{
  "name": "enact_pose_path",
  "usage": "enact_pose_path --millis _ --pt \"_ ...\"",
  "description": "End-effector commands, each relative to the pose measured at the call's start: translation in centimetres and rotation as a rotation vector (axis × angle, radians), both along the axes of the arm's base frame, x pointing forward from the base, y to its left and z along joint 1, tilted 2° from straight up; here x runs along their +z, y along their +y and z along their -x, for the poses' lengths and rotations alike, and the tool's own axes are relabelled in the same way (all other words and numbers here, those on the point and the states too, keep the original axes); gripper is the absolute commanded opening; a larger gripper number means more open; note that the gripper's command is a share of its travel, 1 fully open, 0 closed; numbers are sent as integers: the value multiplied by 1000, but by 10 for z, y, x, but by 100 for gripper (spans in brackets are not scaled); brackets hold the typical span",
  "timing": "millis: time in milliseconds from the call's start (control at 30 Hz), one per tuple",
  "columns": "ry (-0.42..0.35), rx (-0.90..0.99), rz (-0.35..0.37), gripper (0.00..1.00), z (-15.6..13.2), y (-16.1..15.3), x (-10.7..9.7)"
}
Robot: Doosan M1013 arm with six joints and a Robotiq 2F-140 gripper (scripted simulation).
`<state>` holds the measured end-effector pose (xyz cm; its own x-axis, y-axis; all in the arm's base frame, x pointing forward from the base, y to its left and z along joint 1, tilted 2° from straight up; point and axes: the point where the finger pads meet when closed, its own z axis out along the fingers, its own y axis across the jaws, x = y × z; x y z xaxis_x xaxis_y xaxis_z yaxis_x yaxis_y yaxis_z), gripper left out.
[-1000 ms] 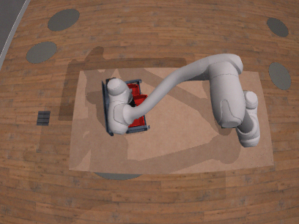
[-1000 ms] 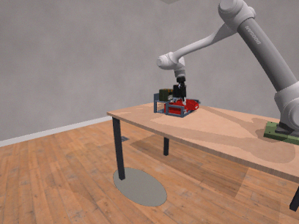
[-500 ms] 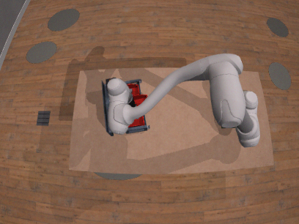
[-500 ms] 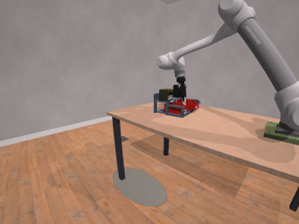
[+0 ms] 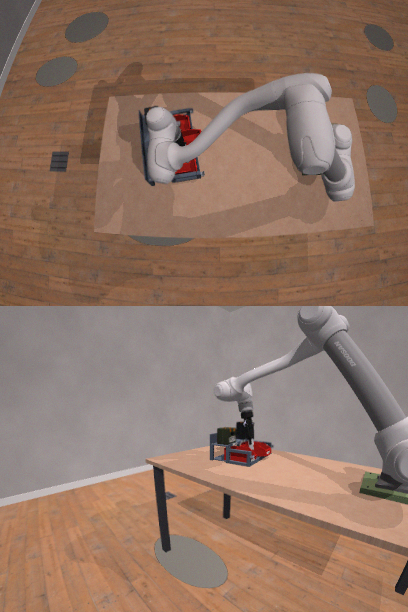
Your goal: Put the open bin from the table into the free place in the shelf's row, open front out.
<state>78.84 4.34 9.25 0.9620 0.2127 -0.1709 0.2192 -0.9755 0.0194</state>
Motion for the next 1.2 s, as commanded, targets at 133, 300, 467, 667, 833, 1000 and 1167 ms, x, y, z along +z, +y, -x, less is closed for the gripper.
enact_pose_path --millis 133,300,467,667,833,1000,1167 --pt "-2 -1 -4 0 2 -1 -2" --pt "-3 -1 -4 0 2 -1 -2" --pt "-5 -1 -3 0 3 -1 -3" --pt "-9 -1 -2 0 5 -1 -4" --pt "-10 0 -2 0 5 -1 -4" --pt "-12 0 -1 0 6 -1 -5" --pt "-12 0 -1 0 6 -1 -5"
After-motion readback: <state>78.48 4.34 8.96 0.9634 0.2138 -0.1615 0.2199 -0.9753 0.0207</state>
